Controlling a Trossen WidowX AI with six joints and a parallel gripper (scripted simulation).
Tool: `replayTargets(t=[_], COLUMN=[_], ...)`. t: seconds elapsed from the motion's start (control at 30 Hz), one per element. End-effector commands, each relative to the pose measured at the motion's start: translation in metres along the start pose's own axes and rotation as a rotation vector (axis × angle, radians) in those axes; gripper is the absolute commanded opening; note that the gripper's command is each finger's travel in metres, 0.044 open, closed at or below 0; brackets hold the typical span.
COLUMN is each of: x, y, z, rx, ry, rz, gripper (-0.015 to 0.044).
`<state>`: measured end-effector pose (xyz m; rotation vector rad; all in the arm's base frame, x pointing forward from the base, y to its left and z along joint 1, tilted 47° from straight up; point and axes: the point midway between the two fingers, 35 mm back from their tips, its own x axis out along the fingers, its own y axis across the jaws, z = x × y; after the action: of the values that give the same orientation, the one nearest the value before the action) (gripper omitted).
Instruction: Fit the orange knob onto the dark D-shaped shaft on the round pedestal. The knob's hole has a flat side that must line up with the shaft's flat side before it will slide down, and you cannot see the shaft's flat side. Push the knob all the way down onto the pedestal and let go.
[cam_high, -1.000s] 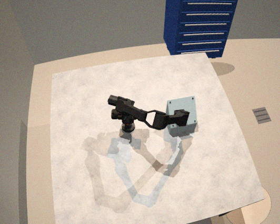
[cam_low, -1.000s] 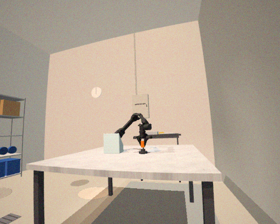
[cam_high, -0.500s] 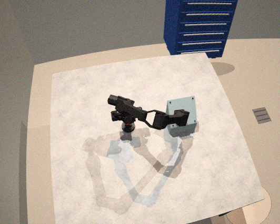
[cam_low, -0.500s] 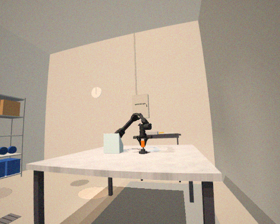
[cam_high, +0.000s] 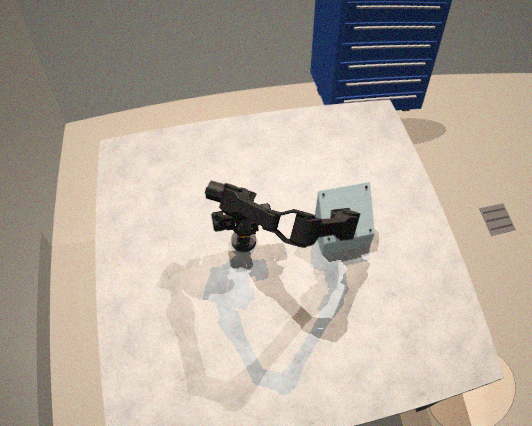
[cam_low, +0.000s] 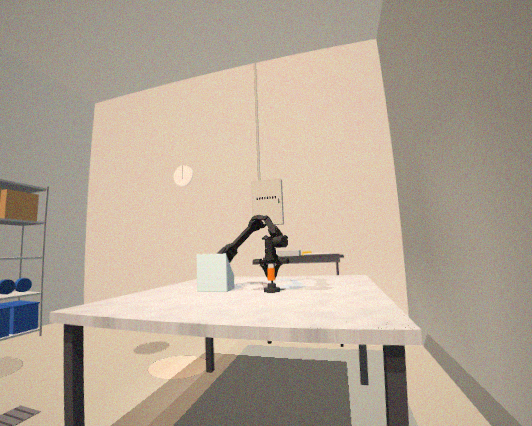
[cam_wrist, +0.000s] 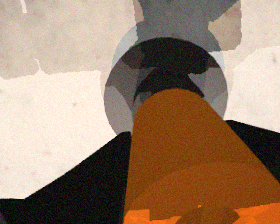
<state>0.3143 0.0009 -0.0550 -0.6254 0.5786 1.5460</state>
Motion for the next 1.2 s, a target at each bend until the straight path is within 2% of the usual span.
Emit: replayTargets(t=[0.0, 0.57, 0.8, 1.17], x=[0.0002, -0.0044, -0.0043, -0.0005], y=[-0.0006, -0.0021, -0.0028, -0.0003], z=[0.0001, -0.0004, -0.0011, -0.0009], rx=[-0.003, -0.003, -0.203, -0.213], ry=[-0.002, -0.002, -0.001, -0.001], rz=[-0.002, -0.002, -0.003, -0.002], gripper=[0.0, 0.0, 0.0, 0.0])
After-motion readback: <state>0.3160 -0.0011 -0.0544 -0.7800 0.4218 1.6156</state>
